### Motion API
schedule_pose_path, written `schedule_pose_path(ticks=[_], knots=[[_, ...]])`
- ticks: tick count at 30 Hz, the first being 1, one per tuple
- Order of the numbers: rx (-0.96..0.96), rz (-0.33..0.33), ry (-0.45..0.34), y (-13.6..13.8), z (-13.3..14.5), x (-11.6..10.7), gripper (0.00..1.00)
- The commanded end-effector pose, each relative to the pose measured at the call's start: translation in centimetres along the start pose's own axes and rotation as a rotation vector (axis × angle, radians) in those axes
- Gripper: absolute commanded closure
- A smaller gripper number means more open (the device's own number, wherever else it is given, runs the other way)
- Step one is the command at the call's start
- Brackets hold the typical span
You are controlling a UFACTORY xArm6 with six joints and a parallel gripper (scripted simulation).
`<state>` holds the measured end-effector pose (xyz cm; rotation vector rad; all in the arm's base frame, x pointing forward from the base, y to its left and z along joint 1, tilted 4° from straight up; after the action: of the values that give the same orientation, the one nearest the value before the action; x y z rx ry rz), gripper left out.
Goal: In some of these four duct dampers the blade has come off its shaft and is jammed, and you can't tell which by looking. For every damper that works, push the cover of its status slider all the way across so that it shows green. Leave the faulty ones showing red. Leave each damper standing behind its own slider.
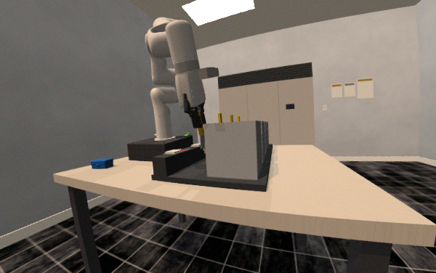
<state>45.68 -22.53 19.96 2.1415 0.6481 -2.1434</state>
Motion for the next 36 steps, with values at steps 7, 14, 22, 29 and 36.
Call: schedule_pose_path(ticks=[7, 14, 22, 29, 36], knots=[[-0.001, -0.057, 0.010, 1.2, 0.1, -0.2, 0.81], [-0.001, -0.118, 0.017, 2.3, 0.2, -0.1, 0.81], [-0.001, -0.177, 0.024, 3.4, 0.3, 0.1, 0.81], [-0.001, -0.222, 0.030, 4.3, 0.4, 0.3, 0.81], [-0.001, -0.265, 0.035, 5.0, 0.5, 0.5, 0.81]])
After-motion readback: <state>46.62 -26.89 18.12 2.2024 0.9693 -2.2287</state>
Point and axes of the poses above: the point where the finger pads meet when closed, its own x axis out along the fingers, its own y axis across the jaws, z = x × y, the point moved 9 cm from there along -x, back along the fingers, and after that the axes turned 7 degrees about -x, right-handed, at the moved point
